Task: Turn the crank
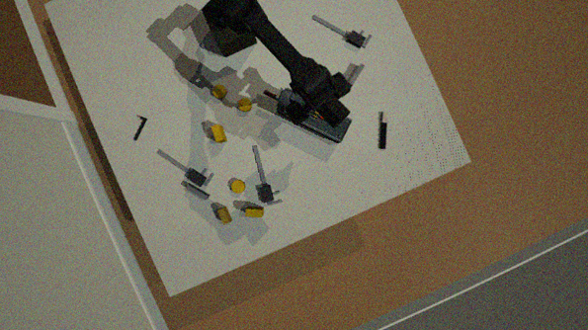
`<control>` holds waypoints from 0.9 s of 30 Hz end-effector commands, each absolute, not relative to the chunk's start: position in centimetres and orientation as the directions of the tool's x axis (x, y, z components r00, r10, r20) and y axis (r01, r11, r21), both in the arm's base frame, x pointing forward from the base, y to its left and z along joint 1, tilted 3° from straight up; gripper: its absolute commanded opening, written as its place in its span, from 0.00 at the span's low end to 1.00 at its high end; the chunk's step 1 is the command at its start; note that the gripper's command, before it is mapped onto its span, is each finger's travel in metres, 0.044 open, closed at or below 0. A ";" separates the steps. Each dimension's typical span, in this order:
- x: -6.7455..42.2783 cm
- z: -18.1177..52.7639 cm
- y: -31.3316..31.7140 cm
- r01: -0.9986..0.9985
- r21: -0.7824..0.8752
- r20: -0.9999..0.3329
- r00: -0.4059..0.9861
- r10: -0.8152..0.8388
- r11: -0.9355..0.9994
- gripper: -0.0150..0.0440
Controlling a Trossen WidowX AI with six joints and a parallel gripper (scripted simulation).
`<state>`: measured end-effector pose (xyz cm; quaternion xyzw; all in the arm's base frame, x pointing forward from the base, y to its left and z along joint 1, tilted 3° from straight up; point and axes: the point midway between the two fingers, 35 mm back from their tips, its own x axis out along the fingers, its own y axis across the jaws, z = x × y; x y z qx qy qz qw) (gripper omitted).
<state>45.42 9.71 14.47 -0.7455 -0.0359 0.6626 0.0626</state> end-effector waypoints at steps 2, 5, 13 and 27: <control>45.0 15.7 8.7 -0.197 -0.203 -0.971 0.167 0.171 -0.959 1.00; 44.7 16.0 8.1 -0.305 -0.240 -0.964 0.188 0.189 -0.922 1.00; 43.5 16.5 6.4 -0.560 -0.331 -0.942 0.247 0.229 -0.759 1.00; 40.6 16.7 3.5 -0.845 -0.431 -0.894 0.352 0.278 -0.316 1.00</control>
